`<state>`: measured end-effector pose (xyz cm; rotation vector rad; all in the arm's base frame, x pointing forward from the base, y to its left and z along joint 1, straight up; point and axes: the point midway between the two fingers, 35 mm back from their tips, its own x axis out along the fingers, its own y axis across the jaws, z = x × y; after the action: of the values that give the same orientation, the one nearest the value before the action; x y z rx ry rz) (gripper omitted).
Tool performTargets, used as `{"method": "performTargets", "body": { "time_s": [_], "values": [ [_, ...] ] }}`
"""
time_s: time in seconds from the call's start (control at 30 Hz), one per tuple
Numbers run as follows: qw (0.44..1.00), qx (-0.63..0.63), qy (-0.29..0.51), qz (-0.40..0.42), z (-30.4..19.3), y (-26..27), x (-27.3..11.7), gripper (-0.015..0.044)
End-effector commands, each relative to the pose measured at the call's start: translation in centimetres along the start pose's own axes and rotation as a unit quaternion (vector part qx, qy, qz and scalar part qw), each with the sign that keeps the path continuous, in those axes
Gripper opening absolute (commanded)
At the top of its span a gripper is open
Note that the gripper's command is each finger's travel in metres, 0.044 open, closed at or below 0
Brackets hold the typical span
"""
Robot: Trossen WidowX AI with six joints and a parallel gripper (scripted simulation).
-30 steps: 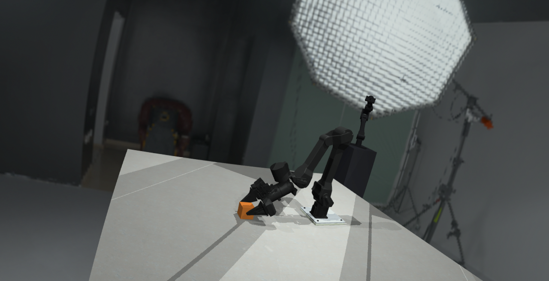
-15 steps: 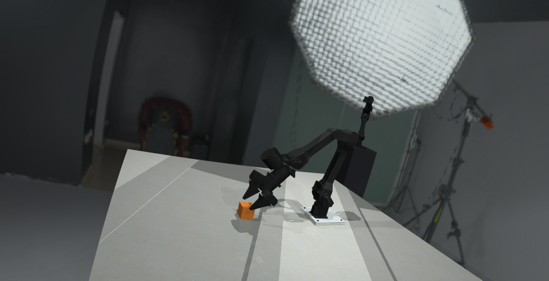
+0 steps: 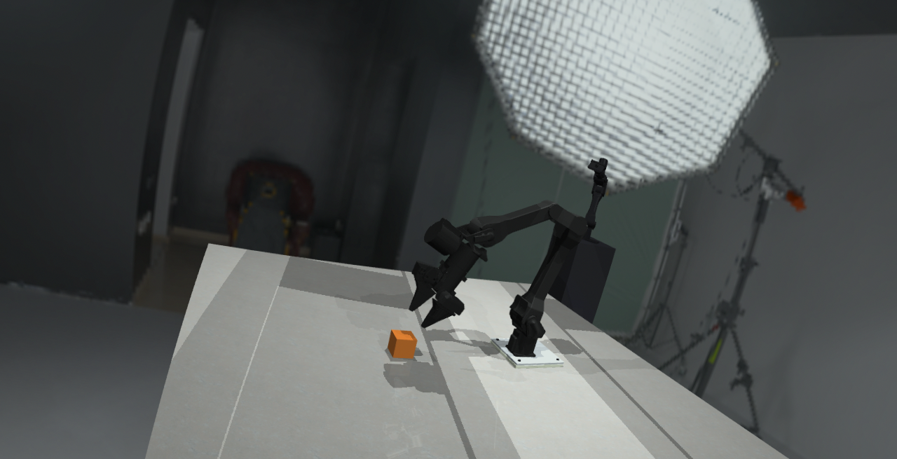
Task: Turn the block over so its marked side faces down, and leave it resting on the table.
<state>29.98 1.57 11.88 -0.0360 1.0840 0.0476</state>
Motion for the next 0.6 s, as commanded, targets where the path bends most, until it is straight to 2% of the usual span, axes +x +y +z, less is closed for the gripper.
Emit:
{"method": "performTargets", "body": {
  "time_s": [0.0, 0.33, 0.57],
  "values": [
    [0.999, 0.0, 0.046, -0.001, 1.6, 0.0, -0.4, 0.044],
    [0.977, 0.001, 0.215, -0.001, 4.1, -0.1, -0.7, 0.044],
    [0.974, 0.001, 0.225, -0.001, 3.9, -0.2, 0.1, 0.044]
  ]
}}
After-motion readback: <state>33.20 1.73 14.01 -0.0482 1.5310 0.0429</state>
